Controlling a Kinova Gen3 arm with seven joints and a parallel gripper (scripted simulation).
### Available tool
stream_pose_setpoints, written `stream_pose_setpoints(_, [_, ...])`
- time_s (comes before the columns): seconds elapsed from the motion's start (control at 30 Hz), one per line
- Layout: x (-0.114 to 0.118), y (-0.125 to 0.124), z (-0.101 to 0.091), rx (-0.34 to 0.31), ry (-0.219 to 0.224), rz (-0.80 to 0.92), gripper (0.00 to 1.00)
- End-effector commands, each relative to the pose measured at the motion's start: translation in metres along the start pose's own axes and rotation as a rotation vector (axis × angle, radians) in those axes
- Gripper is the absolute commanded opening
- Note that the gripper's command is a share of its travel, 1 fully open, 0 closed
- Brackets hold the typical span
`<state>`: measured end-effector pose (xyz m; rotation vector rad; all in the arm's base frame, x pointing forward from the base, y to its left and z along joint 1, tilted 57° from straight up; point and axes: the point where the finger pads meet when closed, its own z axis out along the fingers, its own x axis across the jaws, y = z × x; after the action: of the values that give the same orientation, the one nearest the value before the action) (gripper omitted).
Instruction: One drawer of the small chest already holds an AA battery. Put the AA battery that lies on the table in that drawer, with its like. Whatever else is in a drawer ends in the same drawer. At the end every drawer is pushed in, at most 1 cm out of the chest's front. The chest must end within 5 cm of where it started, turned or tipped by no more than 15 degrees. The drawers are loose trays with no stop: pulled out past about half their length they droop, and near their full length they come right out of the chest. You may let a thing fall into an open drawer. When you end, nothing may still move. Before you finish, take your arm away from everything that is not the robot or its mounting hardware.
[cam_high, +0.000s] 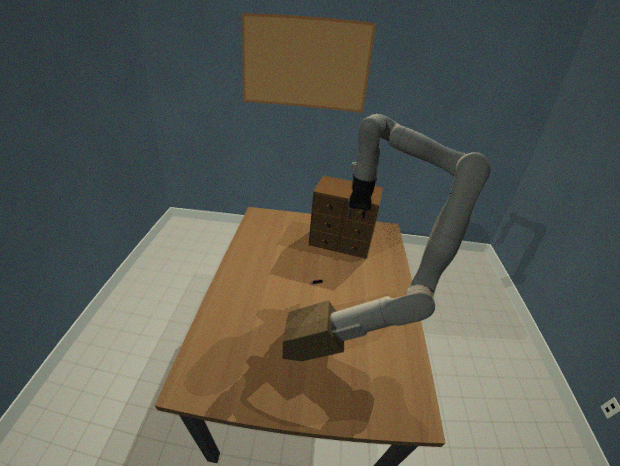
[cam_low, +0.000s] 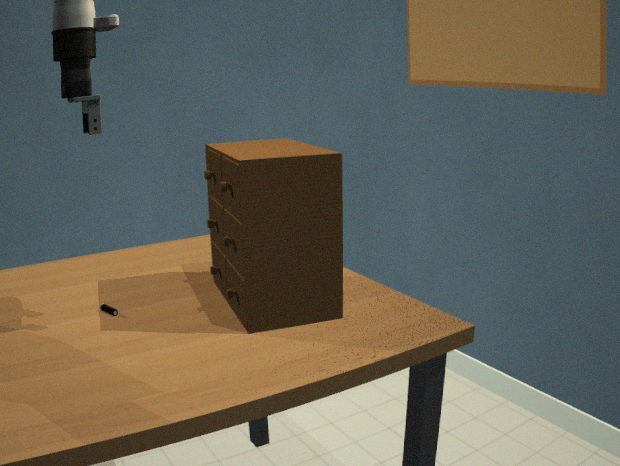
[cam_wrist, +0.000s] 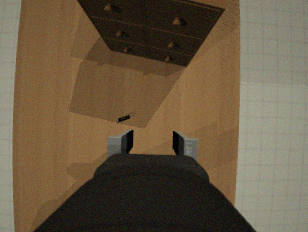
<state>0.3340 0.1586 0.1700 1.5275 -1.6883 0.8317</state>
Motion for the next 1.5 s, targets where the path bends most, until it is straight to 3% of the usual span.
stream_pose_setpoints(0.0, [0.0, 0.0, 0.0, 0.001, -0.001, -0.002, 1.0])
stream_pose_setpoints(0.7, [0.0, -0.002, 0.005, 0.001, -0.001, -0.102, 1.0])
stream_pose_setpoints(1.47, [0.001, -0.007, 0.023, 0.001, -0.001, -0.426, 1.0])
